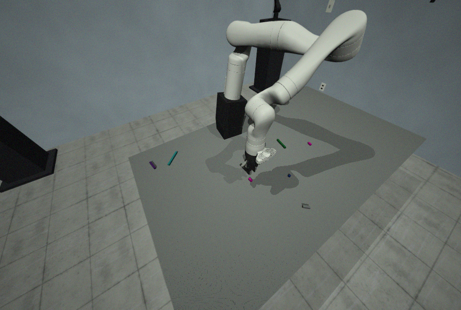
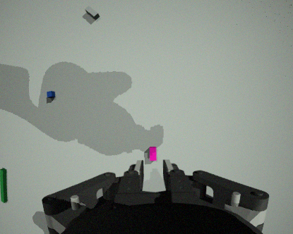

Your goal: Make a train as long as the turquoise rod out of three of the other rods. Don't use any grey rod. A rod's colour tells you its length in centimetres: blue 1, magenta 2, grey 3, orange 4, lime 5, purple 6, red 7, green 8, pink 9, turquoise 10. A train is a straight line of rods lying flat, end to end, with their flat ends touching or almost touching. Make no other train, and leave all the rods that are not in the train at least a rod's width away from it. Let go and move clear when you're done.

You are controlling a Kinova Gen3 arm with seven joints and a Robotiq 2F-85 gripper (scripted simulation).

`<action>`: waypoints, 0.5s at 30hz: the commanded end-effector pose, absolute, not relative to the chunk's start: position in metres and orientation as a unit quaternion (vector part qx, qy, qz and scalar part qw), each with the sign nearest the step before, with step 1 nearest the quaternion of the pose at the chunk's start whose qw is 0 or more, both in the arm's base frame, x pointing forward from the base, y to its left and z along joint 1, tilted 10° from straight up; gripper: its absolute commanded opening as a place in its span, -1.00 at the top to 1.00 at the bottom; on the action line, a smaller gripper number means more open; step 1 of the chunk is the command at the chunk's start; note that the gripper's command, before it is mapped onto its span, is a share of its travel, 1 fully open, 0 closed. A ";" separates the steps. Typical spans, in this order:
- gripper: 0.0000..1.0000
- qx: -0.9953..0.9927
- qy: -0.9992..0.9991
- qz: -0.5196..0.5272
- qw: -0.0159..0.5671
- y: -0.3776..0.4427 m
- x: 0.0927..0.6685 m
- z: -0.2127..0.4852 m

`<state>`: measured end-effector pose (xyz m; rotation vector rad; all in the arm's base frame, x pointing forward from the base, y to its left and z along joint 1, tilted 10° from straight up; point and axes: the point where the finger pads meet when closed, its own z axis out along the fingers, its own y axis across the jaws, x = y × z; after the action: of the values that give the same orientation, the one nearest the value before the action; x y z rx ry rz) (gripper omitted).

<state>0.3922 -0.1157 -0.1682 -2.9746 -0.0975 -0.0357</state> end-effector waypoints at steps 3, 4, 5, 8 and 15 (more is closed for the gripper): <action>0.52 -0.996 -0.033 -0.012 0.082 -0.116 0.393 -0.170; 0.52 -0.996 -0.032 -0.012 0.083 -0.116 0.393 -0.171; 0.52 -0.996 -0.032 -0.012 0.083 -0.115 0.393 -0.172; 0.52 -0.996 -0.032 -0.012 0.083 -0.115 0.393 -0.175; 0.52 -0.996 -0.032 -0.012 0.083 -0.114 0.393 -0.181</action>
<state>0.3937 -0.1138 -0.1785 -2.9741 -0.0966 -0.0395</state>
